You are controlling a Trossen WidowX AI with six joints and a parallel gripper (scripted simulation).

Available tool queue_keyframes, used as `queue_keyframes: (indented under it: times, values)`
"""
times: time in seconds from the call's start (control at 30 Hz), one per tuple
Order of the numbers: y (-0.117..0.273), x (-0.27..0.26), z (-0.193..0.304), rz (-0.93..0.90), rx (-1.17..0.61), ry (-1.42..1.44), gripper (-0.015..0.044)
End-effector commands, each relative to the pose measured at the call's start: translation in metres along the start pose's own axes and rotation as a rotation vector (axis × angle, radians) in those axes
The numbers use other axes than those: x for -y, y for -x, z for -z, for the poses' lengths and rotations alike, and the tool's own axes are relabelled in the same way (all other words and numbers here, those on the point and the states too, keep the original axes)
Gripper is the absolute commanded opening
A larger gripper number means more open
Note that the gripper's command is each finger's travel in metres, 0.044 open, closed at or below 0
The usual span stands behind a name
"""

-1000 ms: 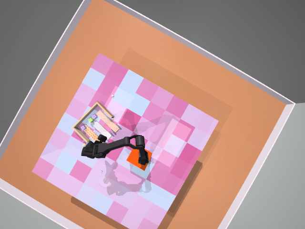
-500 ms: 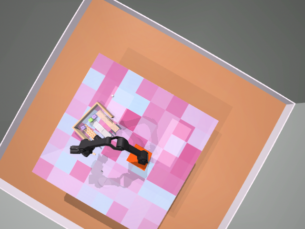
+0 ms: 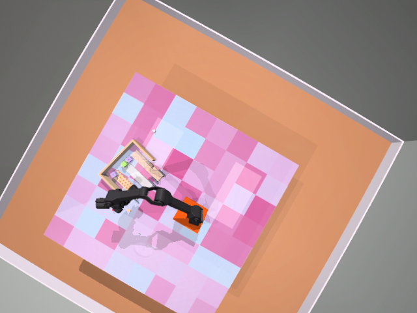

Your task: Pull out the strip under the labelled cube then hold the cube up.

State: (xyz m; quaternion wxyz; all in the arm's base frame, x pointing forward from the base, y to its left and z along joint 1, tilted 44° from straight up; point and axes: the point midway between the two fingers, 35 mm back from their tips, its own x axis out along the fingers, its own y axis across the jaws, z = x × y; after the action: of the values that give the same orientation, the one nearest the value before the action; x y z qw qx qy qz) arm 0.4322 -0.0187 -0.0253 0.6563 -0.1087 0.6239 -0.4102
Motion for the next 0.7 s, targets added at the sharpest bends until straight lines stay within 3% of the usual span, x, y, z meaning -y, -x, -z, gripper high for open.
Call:
queue_keyframes:
  times: [0.0, 0.67]
  values:
    - [-0.008, 0.000, 0.001, 0.002, -0.006, 0.005, 0.0000]
    - [-0.041, -0.001, -0.001, 0.003, -0.005, 0.004, 0.0000]
